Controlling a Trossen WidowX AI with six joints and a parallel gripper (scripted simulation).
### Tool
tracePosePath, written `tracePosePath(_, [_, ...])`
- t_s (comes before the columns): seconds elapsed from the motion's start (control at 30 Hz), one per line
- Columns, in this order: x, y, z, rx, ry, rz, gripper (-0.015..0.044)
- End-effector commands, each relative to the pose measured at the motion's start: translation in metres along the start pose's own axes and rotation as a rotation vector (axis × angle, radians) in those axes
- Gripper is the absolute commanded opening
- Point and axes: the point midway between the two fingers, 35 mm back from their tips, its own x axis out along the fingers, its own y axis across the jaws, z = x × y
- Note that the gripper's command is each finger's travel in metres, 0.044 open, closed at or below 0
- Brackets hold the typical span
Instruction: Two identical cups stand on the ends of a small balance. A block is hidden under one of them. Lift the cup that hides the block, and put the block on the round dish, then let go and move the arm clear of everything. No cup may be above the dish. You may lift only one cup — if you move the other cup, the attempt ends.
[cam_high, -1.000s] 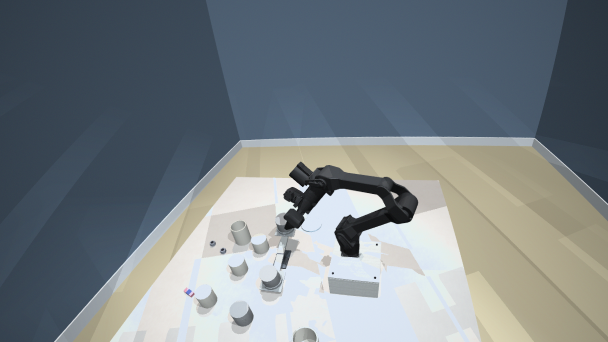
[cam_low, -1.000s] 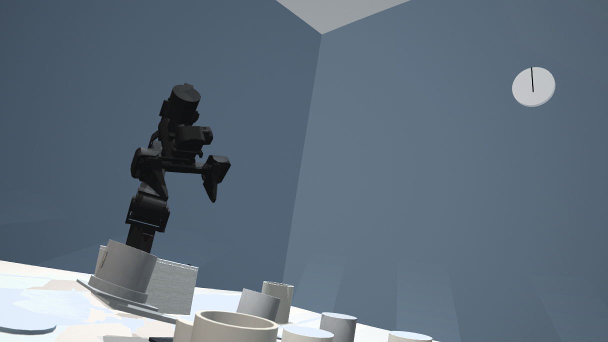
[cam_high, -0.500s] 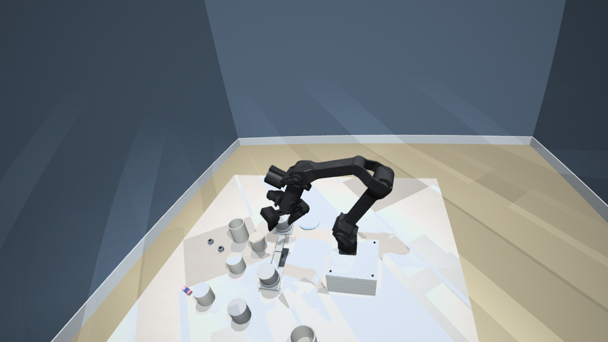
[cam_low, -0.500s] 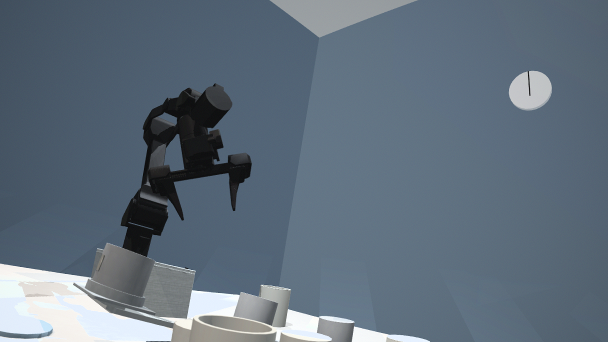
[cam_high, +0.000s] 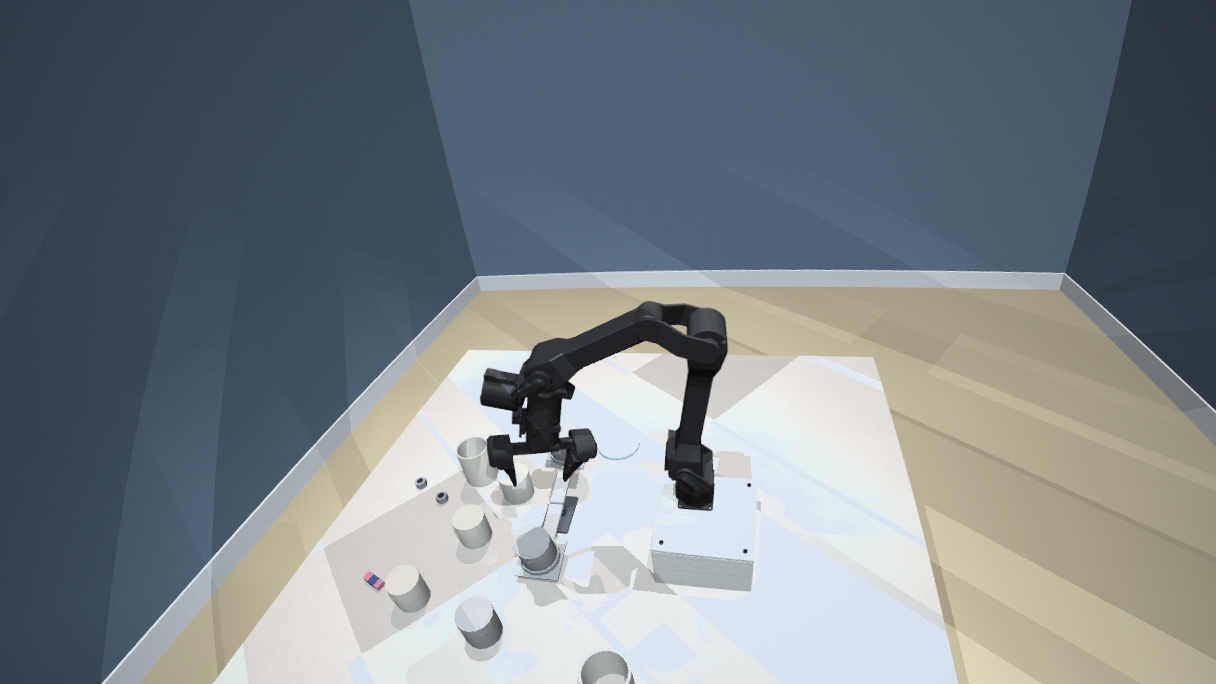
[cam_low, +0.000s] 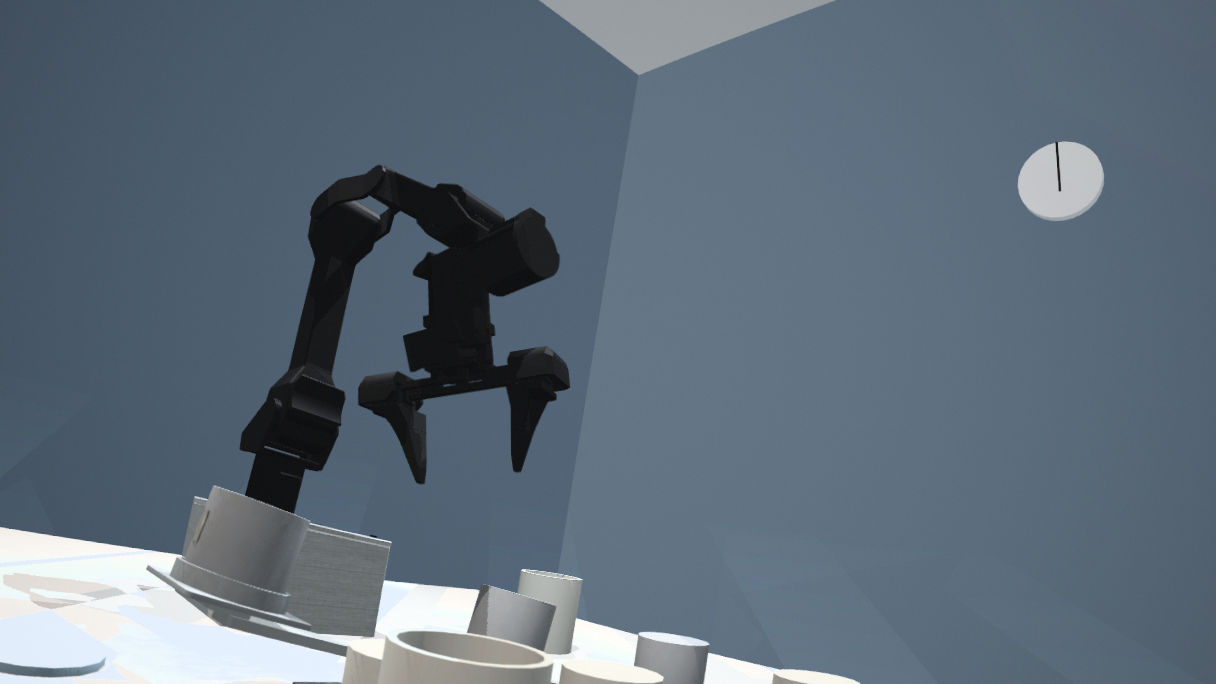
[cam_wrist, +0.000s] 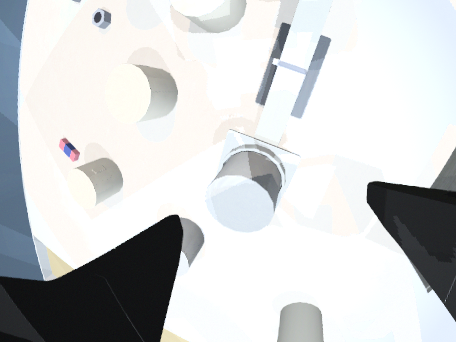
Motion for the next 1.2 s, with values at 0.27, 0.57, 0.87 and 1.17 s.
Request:
tracePosePath(0.27, [0.048, 0.028, -0.027, 0.334, -0.013, -0.174, 0.044])
tracePosePath(0.57, [0.074, 0.037, -0.044, 0.483, -0.056, -0.249, 0.044])
tracePosePath(0.87, [0.089, 0.033, -0.045, 0.483, -0.056, -0.249, 0.044])
tracePosePath(1.17, [0.101, 0.031, -0.045, 0.483, -0.056, -0.249, 0.044])
